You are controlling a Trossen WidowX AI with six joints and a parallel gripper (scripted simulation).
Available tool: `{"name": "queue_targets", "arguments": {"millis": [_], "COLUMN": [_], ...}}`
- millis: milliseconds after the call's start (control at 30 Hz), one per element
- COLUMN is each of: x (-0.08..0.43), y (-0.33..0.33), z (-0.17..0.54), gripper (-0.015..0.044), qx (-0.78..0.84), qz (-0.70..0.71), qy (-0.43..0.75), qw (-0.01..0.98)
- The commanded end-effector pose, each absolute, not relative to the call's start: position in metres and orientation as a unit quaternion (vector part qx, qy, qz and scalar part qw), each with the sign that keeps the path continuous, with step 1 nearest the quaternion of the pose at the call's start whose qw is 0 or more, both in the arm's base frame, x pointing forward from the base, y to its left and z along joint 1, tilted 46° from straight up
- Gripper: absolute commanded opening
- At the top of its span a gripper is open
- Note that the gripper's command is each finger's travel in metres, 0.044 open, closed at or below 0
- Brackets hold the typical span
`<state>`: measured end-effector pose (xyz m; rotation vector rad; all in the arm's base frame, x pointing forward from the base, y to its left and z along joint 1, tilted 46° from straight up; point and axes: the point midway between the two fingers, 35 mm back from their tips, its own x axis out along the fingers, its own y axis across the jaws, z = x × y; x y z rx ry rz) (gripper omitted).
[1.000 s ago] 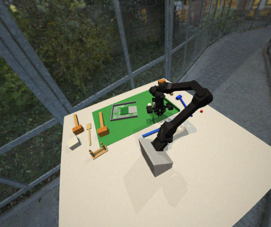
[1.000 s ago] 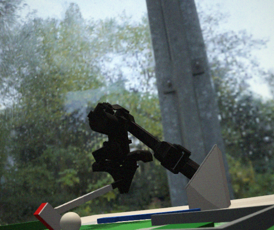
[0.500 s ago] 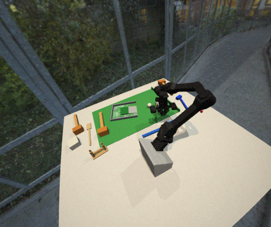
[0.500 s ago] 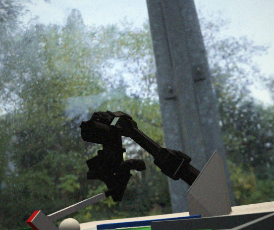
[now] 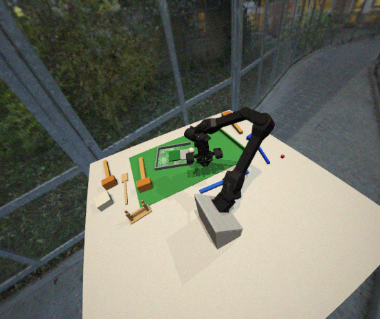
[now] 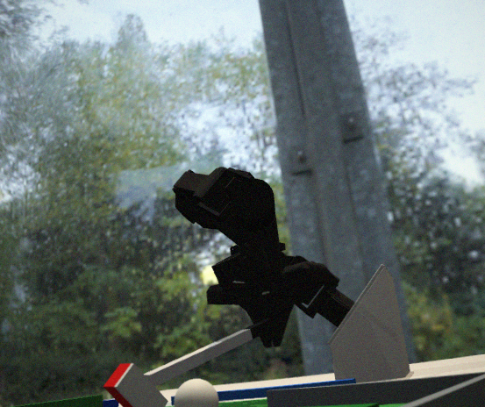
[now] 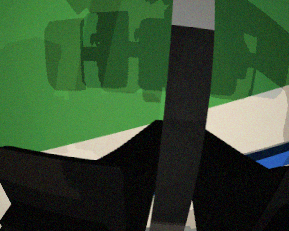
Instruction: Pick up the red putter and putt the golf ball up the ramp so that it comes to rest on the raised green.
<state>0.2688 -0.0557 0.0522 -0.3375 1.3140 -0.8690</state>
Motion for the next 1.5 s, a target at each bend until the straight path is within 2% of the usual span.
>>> {"name": "queue_targets", "arguments": {"millis": [0,367,1467], "x": [0.272,0.271,0.271], "y": [-0.047,-0.008,-0.013], "z": [0.053,0.090,0.085], "gripper": [0.0000,0.0000,0.0000], "qx": [-0.147,-0.146,-0.148], "qz": [-0.390,-0.389,-0.389], "qy": [0.585,0.586,0.587], "qw": [0.696,0.696,0.694]}}
